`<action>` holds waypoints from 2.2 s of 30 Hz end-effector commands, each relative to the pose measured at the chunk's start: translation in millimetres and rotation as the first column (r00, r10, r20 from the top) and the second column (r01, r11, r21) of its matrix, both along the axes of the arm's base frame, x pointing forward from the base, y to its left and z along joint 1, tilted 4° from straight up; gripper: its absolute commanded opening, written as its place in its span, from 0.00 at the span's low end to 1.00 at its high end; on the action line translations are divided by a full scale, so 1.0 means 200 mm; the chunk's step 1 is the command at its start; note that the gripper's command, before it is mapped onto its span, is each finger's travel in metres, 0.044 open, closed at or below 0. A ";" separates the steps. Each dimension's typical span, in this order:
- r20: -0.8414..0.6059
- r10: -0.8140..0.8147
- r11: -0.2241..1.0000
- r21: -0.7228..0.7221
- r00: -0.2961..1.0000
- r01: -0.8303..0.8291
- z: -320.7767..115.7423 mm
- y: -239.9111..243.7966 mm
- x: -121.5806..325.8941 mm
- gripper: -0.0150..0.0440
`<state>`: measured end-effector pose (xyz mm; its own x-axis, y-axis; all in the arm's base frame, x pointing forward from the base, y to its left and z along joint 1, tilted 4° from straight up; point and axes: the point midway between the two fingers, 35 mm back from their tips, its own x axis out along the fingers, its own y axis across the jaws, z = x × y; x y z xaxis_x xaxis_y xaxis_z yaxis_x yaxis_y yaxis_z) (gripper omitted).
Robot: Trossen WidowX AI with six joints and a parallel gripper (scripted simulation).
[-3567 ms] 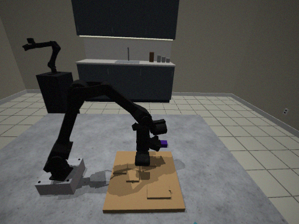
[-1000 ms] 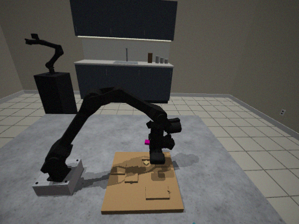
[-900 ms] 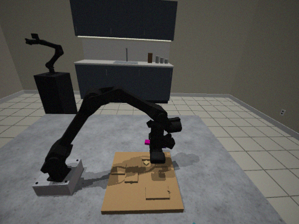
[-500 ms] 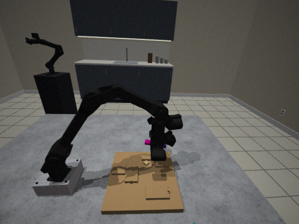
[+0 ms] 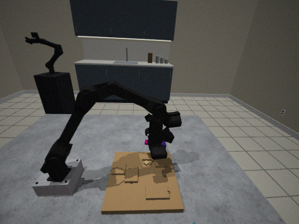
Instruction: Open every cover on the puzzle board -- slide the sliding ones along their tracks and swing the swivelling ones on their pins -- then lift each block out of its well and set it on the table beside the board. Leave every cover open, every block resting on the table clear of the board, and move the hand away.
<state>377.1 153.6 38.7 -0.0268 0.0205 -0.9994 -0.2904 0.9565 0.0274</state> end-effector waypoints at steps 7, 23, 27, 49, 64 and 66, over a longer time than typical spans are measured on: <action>0.003 0.409 0.913 0.005 0.913 -0.409 0.06 -0.19 -0.18 0.25; 0.017 0.909 0.416 0.017 0.416 -0.909 0.07 -0.44 -0.56 0.25; 0.022 0.969 0.246 0.019 0.247 -0.969 0.06 -0.50 -0.66 0.25; 0.025 0.990 0.137 0.021 0.137 -0.990 0.04 -0.53 -0.73 0.25; 0.025 0.990 0.137 0.021 0.137 -0.990 0.02 -0.53 -0.73 0.25; 0.025 0.990 0.137 0.021 0.137 -0.990 0.01 -0.53 -0.73 0.25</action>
<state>232.2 48.7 45.2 -0.0383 0.0101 -0.9992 -0.9874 -0.1539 0.0363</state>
